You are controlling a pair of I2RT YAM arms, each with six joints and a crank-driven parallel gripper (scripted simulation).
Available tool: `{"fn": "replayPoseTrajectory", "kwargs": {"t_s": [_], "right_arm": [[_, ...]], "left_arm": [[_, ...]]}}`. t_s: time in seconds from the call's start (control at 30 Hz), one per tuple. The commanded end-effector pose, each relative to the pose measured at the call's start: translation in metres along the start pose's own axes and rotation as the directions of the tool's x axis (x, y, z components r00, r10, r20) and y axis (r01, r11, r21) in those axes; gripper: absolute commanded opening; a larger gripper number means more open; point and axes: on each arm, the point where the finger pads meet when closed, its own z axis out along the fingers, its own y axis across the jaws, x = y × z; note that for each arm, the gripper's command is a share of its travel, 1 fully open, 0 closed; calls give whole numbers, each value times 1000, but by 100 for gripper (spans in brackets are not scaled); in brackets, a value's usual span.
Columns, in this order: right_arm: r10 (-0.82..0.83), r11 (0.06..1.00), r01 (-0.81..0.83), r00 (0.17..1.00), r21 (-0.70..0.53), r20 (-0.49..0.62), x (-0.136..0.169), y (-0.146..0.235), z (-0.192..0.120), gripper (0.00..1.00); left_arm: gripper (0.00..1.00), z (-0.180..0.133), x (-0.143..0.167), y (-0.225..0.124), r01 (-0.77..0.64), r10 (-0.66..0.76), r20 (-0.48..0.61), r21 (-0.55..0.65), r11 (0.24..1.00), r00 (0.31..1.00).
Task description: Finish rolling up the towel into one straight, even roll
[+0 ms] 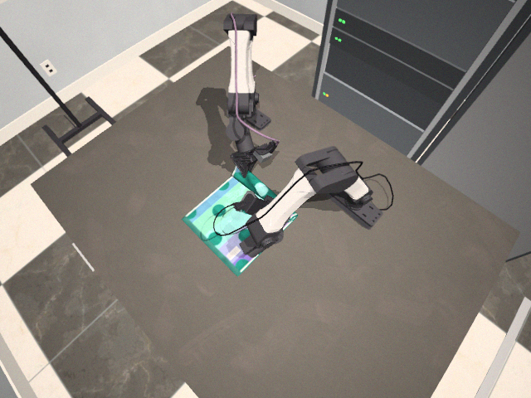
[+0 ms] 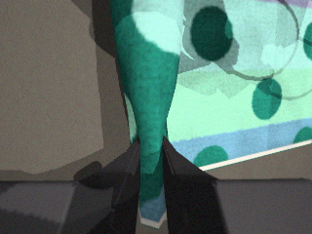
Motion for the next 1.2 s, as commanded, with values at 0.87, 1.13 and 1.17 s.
{"fn": "replayPoseTrajectory", "kwargs": {"t_s": [0.87,1.13,1.17], "right_arm": [[159,969,-161,987,-187,-30,2,3,1,16],[260,913,-266,964,-310,-63,1,3,0,16],[277,900,-284,958,-331,-70,1,2,0,16]], "left_arm": [[85,-70,-1,-5,14,-14,-2,21,1000,1000],[87,-71,-2,-6,-13,13,1,-16,1000,1000],[87,-70,-2,-7,-27,27,3,-35,999,1000]]}}
